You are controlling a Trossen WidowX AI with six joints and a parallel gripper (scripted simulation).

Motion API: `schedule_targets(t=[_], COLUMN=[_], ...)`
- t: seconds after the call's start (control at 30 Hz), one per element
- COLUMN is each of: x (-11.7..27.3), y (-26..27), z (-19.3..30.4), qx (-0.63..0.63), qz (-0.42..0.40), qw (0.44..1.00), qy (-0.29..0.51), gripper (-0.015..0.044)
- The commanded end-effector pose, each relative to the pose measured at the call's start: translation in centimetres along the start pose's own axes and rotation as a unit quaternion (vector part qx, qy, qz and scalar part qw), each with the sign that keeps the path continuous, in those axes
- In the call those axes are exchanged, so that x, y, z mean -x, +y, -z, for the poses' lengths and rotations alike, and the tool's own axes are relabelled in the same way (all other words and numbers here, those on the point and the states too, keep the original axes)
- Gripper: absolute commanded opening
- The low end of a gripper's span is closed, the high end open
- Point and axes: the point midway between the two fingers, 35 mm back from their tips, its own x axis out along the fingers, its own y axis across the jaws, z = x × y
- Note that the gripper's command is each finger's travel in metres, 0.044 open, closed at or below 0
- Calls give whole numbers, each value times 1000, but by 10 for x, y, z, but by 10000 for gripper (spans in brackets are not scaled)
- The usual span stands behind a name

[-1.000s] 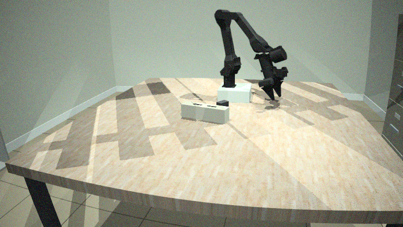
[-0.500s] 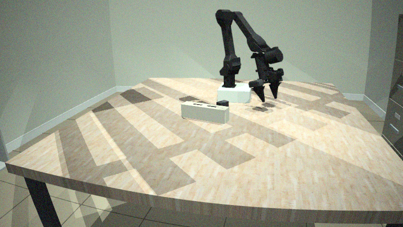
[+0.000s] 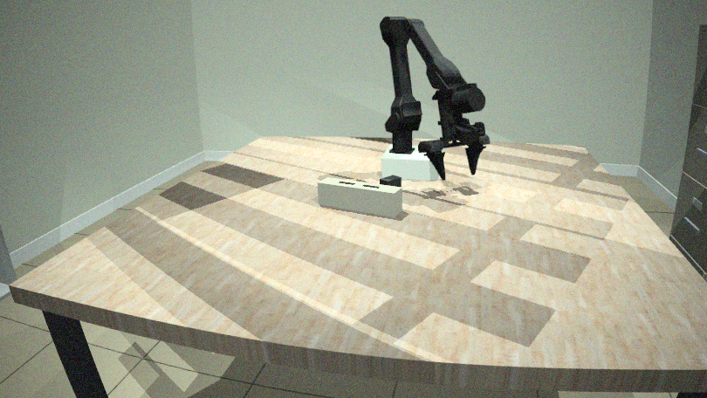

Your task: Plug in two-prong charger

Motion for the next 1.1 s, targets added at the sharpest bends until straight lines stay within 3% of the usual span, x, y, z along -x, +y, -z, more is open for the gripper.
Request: schedule_targets(t=[0.0,1.07], x=[1,20], y=[-11,-95], z=[1,28], qx=[-39,-345], qz=[3,42], qw=[999,935], qy=[10,77], gripper=[440,440])
